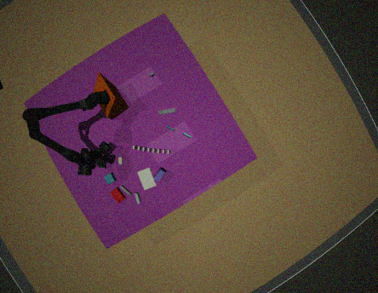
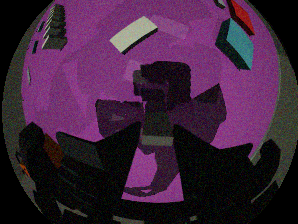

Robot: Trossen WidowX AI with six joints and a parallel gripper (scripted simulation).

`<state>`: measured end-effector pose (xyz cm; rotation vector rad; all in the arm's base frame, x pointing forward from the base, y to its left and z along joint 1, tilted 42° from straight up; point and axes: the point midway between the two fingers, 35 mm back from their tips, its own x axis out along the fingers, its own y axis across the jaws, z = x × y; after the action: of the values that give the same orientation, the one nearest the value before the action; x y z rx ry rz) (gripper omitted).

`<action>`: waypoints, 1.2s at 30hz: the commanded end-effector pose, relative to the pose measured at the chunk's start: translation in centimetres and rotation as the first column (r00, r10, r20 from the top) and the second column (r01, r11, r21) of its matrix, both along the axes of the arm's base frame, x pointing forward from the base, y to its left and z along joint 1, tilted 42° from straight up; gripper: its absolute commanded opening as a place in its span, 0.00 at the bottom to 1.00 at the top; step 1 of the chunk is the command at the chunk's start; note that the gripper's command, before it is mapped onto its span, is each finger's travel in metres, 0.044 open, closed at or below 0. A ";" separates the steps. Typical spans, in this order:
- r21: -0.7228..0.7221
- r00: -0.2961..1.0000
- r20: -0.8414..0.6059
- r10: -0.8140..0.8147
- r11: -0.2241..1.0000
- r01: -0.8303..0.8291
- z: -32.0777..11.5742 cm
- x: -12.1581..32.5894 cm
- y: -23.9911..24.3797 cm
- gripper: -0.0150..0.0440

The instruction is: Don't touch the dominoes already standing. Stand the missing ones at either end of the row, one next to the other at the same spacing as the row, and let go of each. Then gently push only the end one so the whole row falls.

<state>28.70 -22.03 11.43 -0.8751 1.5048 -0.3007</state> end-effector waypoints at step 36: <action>0.035 0.893 -0.298 0.337 0.939 -0.342 -0.7 2.7 21.3 0.44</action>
<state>31.52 -4.09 13.76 -1.1245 1.5618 -0.0049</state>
